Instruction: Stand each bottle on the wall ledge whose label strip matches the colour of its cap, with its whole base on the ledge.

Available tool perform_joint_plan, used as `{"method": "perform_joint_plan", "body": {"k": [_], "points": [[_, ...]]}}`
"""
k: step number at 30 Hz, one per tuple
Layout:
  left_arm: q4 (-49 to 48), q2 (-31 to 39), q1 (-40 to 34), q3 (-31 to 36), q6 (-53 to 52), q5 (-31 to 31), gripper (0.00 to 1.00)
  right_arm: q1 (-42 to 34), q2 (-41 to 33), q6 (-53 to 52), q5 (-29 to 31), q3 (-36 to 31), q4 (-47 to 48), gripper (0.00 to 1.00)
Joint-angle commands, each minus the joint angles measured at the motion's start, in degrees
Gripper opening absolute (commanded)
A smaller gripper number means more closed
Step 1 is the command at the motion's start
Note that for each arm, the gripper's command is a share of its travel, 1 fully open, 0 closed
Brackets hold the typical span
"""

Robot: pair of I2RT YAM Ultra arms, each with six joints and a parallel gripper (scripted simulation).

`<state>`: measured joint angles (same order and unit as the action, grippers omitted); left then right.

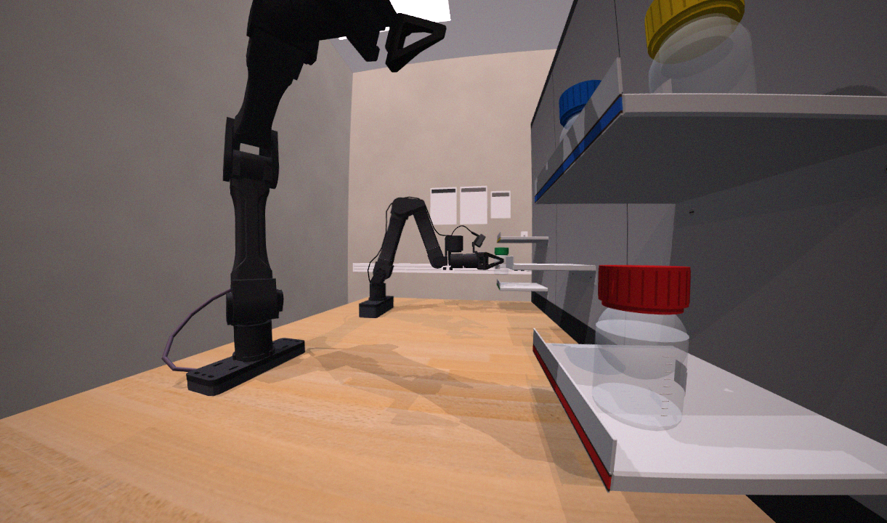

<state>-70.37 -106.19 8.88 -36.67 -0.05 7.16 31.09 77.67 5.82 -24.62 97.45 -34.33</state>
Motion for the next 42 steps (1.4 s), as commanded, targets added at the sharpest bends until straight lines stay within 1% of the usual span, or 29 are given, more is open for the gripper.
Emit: {"method": "perform_joint_plan", "body": {"k": [1, 6, 10, 25, 26, 27, 30, 34, 37, 40, 42], "points": [[0.08, -2.51, -0.75, -4.86, 0.31, -1.05, 0.52, 0.24, -0.27, 0.49, -0.11, 1.05, -0.99, 1.0], [0.22, -5.37, -1.08, -9.05, 0.27, -1.23, 0.52, 0.24, -0.27, 0.49, -0.11, 1.05, -0.99, 1.0], [0.32, -6.08, -1.09, -10.12, 0.27, -1.24, 0.52, 0.24, -0.27, 0.49, -0.11, 1.05, -0.99, 1.0], [0.35, -5.79, -0.81, -9.84, 0.08, -0.75, 0.52, 0.24, -0.27, 0.49, -0.11, 1.05, -0.99, 1.0], [0.35, -5.79, -0.81, -9.84, 0.08, -0.75, 0.52, 0.24, -0.28, 0.41, 0.03, 1.67, -0.54, 0.89], [0.35, -5.79, -0.81, -9.84, 0.08, -0.75, 0.52, 0.22, -0.25, 0.28, 0.67, 1.02, 0.19, 0.81], [0.35, -5.79, -0.81, -9.84, 0.08, -0.75, 0.52, -0.65, 0.48, -1.04, 1.82, -0.77, 6.15, 0.81], [0.35, -5.79, -0.81, -9.84, 0.08, -0.75, 0.52, -3.27, 2.43, -2.75, 4.45, -5.77, 18.61, 0.81], [0.35, -5.79, -0.81, -9.84, 0.08, -0.75, 0.52, -5.3, 4.74, -3.66, 6.1, -10.1, 27.18, 0.81], [0.35, -5.79, -0.81, -9.84, 0.08, -0.75, 0.52, -7.27, 8.63, -4.59, 7.61, -13.51, 35.91, 0.81], [0.35, -5.79, -0.81, -9.84, 0.08, -0.75, 0.52, -7.27, 8.63, -4.59, 7.61, -13.51, 35.91, 0.81]]}}
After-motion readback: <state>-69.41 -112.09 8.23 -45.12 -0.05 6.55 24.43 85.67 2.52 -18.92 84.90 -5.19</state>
